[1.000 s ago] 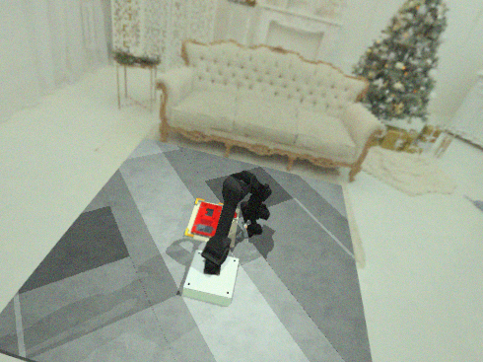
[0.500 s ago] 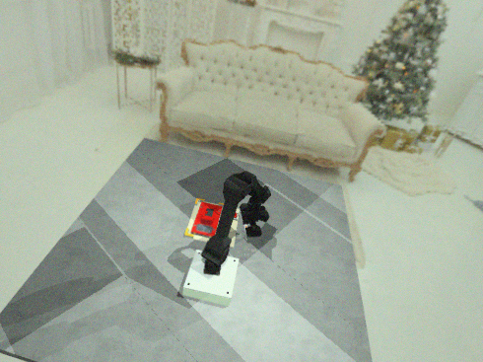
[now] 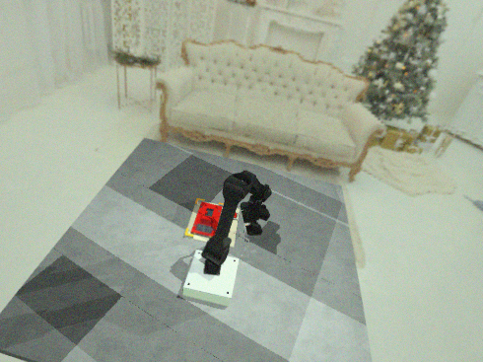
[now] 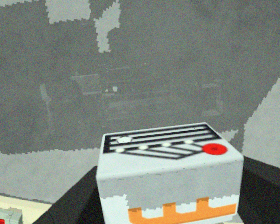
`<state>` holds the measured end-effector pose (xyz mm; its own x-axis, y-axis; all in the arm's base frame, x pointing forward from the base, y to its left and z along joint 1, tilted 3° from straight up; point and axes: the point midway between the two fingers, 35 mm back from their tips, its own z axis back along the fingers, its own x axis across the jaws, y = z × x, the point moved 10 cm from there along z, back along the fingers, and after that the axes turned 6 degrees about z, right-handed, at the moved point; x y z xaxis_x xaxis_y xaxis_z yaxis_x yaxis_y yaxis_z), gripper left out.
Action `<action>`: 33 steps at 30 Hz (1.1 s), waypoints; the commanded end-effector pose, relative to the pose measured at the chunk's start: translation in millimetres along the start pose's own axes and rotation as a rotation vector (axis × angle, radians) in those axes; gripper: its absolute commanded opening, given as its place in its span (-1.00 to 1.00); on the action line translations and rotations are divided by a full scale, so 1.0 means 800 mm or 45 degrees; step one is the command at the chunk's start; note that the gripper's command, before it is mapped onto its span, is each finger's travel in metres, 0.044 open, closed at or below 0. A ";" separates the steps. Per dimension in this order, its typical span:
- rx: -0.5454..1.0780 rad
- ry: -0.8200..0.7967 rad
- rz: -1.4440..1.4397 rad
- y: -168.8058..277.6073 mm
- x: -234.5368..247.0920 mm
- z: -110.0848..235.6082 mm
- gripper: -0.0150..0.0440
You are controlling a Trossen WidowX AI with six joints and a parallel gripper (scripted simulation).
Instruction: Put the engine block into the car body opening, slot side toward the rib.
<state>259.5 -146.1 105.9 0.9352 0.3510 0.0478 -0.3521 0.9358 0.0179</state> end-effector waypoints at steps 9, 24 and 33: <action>-0.010 -0.014 0.002 -0.005 0.005 0.046 -0.49; -0.010 -0.014 0.002 -0.004 0.003 0.105 -0.49; -0.010 -0.014 0.002 0.001 -0.001 0.141 -0.49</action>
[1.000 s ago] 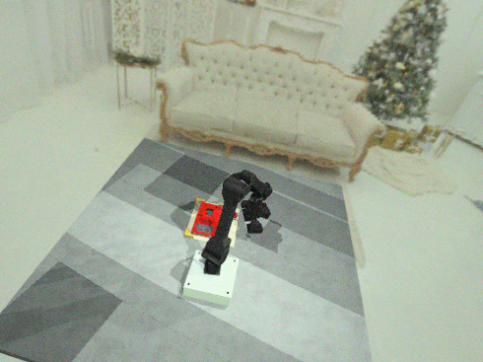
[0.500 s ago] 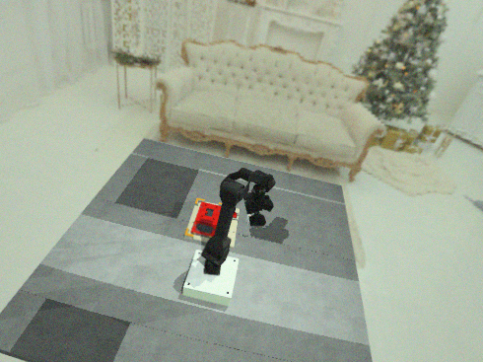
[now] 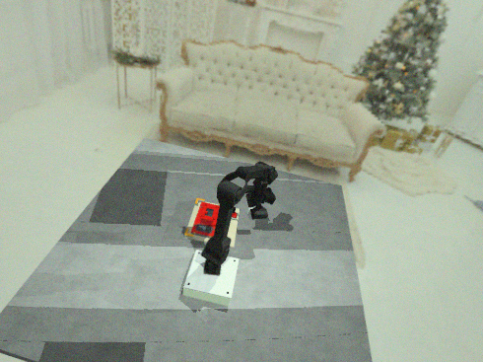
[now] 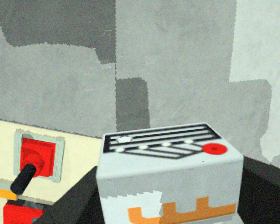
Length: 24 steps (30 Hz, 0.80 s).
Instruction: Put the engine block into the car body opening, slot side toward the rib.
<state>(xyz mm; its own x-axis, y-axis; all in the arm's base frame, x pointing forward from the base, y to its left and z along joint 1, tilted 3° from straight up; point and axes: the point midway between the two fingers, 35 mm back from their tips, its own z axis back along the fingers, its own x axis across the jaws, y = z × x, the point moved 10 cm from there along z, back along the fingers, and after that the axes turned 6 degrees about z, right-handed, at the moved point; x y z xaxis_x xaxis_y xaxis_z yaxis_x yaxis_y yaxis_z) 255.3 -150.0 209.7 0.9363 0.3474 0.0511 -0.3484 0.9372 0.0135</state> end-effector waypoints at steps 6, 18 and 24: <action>-0.004 -0.009 0.007 0.002 -0.002 0.003 -0.49; -0.092 0.002 0.008 0.014 -0.002 -0.005 -0.49; -0.297 0.034 0.012 0.041 0.002 -0.010 -0.49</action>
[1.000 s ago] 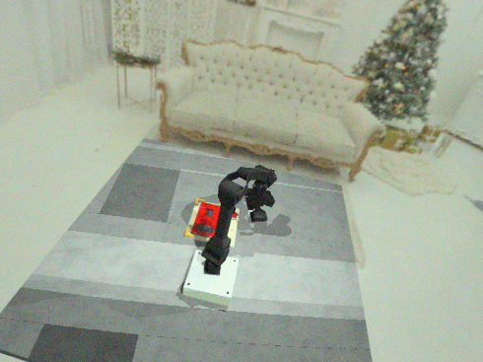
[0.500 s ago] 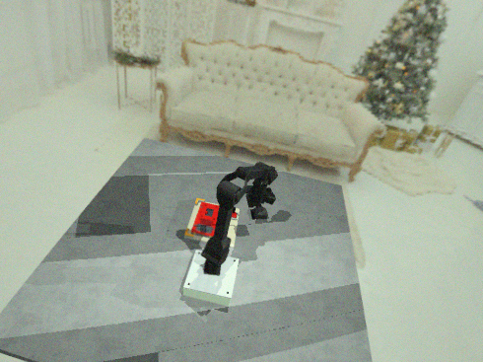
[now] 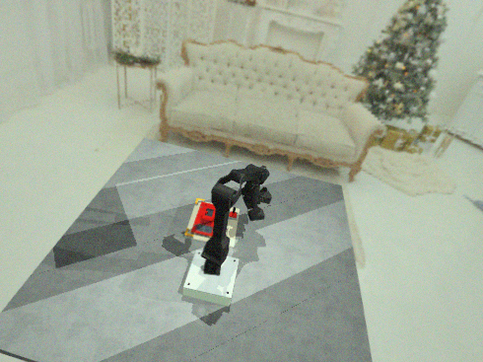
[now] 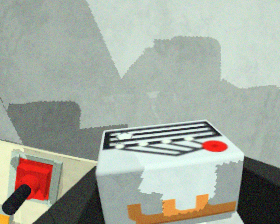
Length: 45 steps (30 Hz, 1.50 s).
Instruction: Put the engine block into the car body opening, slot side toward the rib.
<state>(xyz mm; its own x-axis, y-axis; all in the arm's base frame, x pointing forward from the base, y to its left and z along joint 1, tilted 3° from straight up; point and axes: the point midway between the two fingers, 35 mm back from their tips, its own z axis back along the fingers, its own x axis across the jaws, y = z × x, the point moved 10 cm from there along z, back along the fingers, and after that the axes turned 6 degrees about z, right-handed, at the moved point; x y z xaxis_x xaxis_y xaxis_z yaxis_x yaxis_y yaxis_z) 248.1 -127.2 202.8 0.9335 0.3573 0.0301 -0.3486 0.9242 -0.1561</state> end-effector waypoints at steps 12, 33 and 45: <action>-0.593 0.066 -0.006 0.076 0.010 -0.019 -0.49; -0.875 0.083 -0.015 0.114 0.013 -0.062 -0.49; -0.876 0.083 -0.015 0.121 0.014 -0.099 -0.49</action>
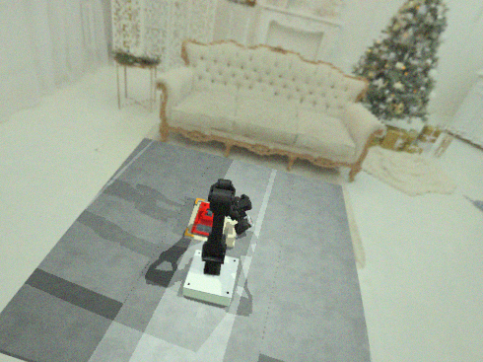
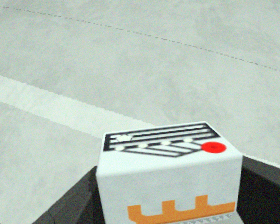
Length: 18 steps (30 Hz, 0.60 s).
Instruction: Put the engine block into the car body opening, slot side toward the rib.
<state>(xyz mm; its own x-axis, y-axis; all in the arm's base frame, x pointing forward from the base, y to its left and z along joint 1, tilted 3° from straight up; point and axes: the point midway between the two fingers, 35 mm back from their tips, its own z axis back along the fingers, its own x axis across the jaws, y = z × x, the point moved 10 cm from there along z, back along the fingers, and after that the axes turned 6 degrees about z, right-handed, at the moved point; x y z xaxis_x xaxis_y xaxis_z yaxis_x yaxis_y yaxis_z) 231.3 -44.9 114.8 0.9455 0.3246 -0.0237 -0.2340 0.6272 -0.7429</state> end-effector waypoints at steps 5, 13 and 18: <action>-0.008 0.003 -0.008 0.017 0.001 -0.014 -0.49; -0.008 0.003 -0.008 0.036 0.003 -0.031 -0.49; -0.008 0.003 -0.008 0.048 0.004 -0.041 -0.49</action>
<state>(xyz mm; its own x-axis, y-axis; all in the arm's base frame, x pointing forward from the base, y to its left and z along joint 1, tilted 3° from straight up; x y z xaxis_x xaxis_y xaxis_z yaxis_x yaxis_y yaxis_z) 233.2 -42.9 69.3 0.9456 0.3246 -0.0238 -0.2340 0.6272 -0.7429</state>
